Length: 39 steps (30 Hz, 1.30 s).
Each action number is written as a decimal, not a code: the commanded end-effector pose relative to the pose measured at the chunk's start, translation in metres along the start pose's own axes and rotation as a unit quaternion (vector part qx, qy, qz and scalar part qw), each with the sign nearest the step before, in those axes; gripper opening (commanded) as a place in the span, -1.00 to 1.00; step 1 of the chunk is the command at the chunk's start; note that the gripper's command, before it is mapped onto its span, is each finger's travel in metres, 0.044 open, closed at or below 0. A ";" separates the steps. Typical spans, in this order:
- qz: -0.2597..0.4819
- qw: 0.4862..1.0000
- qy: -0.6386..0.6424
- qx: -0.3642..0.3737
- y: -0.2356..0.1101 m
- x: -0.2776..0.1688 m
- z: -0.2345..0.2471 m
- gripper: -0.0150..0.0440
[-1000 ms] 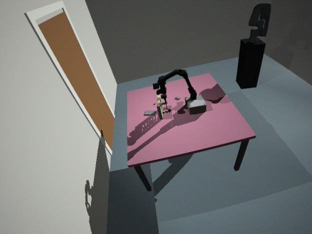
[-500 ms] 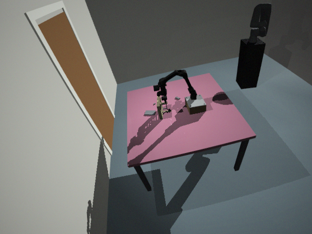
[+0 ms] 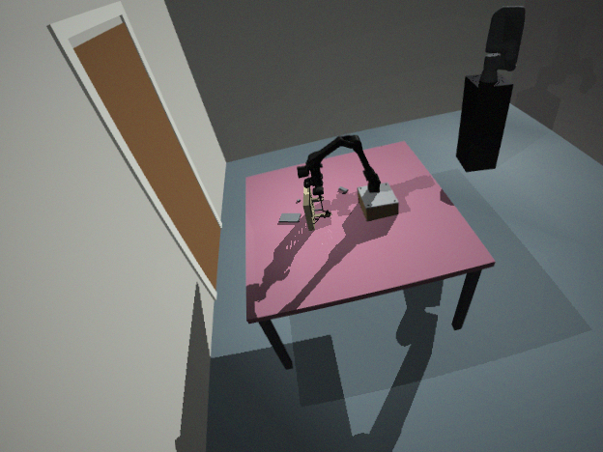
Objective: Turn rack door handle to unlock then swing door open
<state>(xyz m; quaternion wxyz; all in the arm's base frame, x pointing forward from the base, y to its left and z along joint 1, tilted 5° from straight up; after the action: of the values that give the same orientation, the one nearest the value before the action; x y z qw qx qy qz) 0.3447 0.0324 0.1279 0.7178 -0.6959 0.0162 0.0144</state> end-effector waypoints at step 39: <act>-0.001 0.836 0.548 0.000 0.001 0.000 0.000 -0.46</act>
<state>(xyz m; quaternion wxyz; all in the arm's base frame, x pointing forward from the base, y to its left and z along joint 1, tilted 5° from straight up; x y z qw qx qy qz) 0.3446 0.0326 0.1277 0.6177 -0.6138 0.3656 -0.3286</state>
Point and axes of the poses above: the point midway between the two fingers, 35 mm back from their tips, its own y axis out along the fingers, its own z axis across the jaws, x = y × z, the point moved 7 cm from there along -y, back along the fingers
